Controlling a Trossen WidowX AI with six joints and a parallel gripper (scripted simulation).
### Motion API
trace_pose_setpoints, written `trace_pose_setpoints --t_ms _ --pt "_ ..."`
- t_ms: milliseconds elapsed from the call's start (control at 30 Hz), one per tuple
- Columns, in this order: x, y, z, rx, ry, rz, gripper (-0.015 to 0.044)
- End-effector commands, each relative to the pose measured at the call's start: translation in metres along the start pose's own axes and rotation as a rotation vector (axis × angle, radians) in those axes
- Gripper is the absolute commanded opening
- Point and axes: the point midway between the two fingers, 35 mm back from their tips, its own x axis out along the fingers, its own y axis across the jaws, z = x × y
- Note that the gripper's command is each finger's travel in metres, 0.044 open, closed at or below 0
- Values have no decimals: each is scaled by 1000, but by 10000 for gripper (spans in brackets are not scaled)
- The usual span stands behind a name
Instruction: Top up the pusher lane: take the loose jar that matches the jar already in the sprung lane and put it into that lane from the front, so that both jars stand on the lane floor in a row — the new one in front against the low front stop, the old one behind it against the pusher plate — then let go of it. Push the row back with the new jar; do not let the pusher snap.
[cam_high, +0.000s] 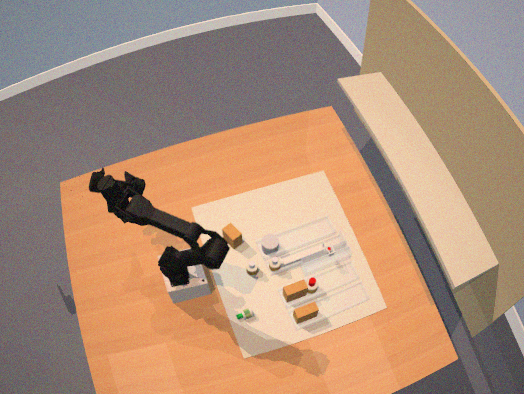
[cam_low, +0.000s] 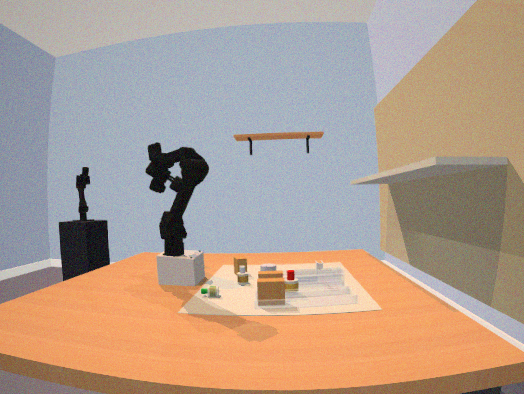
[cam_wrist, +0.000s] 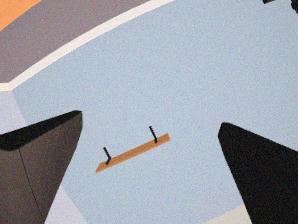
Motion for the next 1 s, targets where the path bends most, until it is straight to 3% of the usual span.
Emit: trace_pose_setpoints --t_ms 0,267,433,700,967 --pt "1 2 0 8 0 7 426" --pt "46 86 -18 396 46 323 440" --pt "55 155 -26 656 115 533 440" --pt "40 260 -31 1127 313 835 440" --pt "-8 355 -21 1658 648 1096 440"
